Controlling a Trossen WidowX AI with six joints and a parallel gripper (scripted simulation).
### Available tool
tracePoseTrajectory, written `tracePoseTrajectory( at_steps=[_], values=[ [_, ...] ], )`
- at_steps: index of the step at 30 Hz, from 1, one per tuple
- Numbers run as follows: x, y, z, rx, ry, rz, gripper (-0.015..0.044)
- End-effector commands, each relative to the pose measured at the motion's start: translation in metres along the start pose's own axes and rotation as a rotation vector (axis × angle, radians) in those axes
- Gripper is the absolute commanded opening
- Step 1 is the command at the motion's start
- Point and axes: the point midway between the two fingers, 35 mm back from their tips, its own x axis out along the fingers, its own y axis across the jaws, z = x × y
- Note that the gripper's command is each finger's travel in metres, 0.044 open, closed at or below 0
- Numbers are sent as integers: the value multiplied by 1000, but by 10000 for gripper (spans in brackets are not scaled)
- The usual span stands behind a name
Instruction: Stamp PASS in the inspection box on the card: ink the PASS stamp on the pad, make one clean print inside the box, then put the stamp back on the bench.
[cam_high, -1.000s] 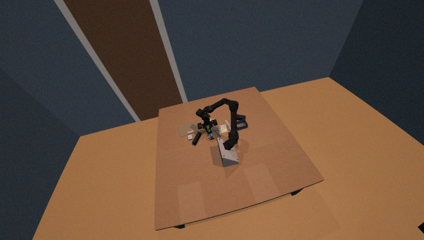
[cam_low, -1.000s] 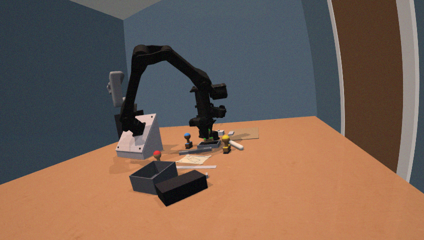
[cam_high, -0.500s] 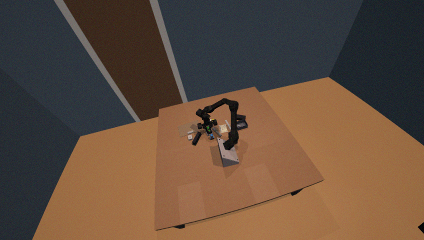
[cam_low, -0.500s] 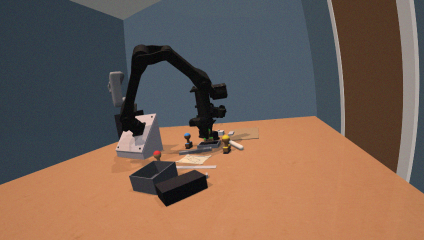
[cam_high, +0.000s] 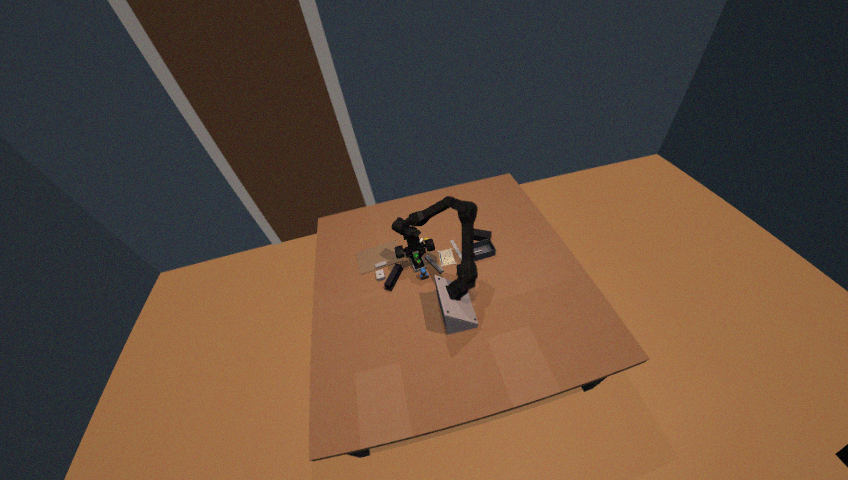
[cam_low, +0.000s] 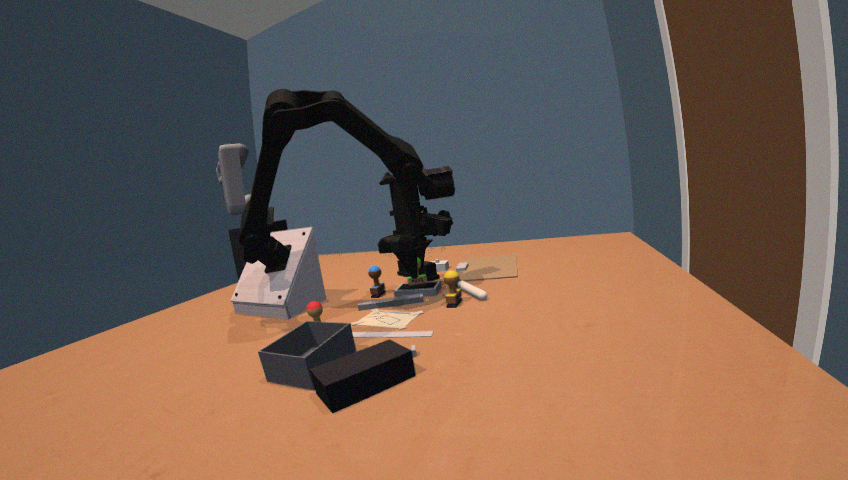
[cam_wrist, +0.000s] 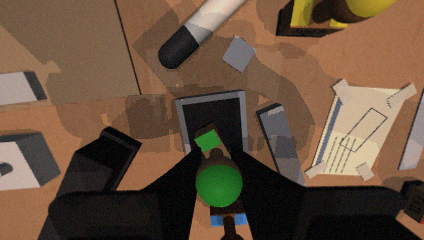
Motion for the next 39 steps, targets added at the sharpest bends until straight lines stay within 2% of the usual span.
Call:
tracePoseTrajectory(
  at_steps=[1, 39],
  values=[
    [3, -1, 0, 0, 0, -5, 0],
    [-6, -1, 1, 0, 0, -4, 0]
  ],
)
